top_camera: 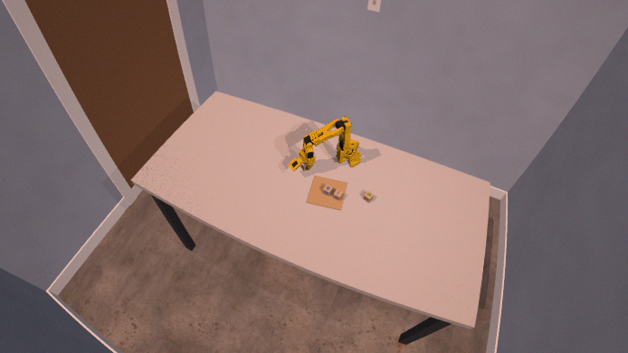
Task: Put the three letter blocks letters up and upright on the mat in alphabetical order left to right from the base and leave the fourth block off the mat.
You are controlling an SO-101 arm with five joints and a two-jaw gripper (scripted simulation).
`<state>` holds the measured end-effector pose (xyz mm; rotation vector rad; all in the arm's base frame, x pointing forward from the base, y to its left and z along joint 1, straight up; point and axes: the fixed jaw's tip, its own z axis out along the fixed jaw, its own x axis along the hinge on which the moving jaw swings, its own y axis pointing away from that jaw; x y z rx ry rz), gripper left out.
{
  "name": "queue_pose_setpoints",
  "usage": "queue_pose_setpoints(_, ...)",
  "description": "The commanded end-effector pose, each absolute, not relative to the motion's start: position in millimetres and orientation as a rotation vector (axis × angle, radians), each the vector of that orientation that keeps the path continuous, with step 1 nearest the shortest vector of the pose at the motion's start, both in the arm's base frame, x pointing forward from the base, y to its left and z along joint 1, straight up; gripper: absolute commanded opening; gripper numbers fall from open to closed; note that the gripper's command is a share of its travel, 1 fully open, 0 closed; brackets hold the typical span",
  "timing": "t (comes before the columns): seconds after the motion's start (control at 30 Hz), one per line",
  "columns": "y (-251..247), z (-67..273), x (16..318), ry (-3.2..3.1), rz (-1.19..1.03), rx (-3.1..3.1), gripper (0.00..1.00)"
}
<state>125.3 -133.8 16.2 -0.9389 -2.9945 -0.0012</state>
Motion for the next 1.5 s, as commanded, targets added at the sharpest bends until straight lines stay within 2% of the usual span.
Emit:
queue_pose_setpoints(0.0, -144.0, 26.0, 130.8, -3.051, 0.057, -0.957, 0.25)
queue_pose_setpoints(0.5, -148.0, 26.0, 127.9, -3.05, 0.059, -0.957, 0.17)
queue_pose_setpoints(0.93, -148.5, 26.0, 127.5, -3.05, 0.06, -0.957, 0.16)
queue_pose_setpoints(1.27, -148.5, 26.0, 127.5, -3.05, 0.06, -0.957, 0.01)
queue_pose_setpoints(1.47, -148.5, 26.0, 127.5, -3.05, 0.06, -0.957, 0.0)
